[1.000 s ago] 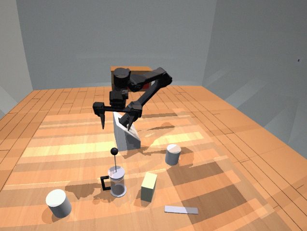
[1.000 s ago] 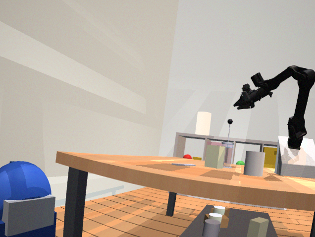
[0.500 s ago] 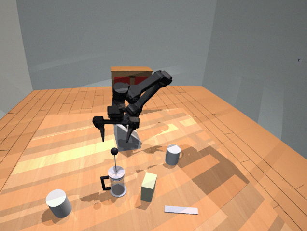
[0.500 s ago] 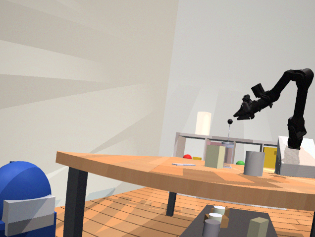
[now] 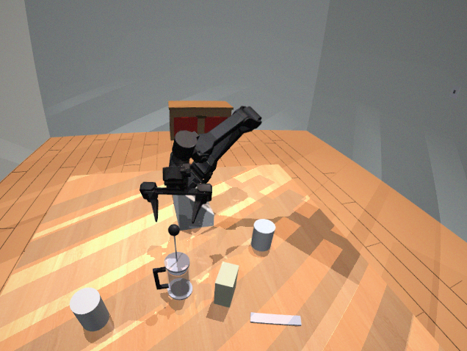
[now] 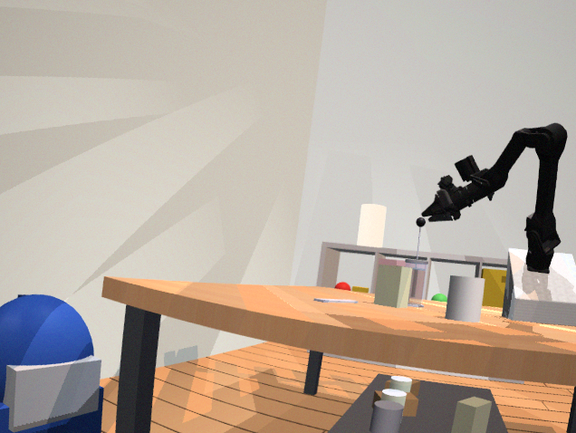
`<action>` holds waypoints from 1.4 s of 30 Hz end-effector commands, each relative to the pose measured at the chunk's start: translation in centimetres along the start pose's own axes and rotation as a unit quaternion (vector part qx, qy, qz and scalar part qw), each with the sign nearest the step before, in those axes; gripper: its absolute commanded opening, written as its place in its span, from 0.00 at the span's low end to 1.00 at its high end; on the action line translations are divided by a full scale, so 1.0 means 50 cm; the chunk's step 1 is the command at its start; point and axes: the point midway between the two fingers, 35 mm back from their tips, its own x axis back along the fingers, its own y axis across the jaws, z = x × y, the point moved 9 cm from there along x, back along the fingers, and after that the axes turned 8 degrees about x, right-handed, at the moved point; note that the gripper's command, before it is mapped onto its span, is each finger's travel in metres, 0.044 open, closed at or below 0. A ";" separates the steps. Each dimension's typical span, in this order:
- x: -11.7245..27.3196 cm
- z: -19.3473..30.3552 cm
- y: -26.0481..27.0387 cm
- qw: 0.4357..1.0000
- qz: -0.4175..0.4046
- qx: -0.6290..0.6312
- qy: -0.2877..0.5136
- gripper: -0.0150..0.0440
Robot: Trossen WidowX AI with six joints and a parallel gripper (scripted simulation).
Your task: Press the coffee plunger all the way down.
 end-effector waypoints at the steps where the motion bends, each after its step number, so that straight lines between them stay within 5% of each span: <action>1: -0.014 -0.001 -0.001 1.000 0.001 -0.001 0.000 1.00; 13: -0.047 0.001 0.000 1.000 0.001 -0.002 -0.002 1.00; 25: -0.047 0.001 0.000 1.000 0.001 -0.002 -0.002 0.47; 42: -0.059 0.014 0.000 1.000 0.001 -0.002 -0.001 0.46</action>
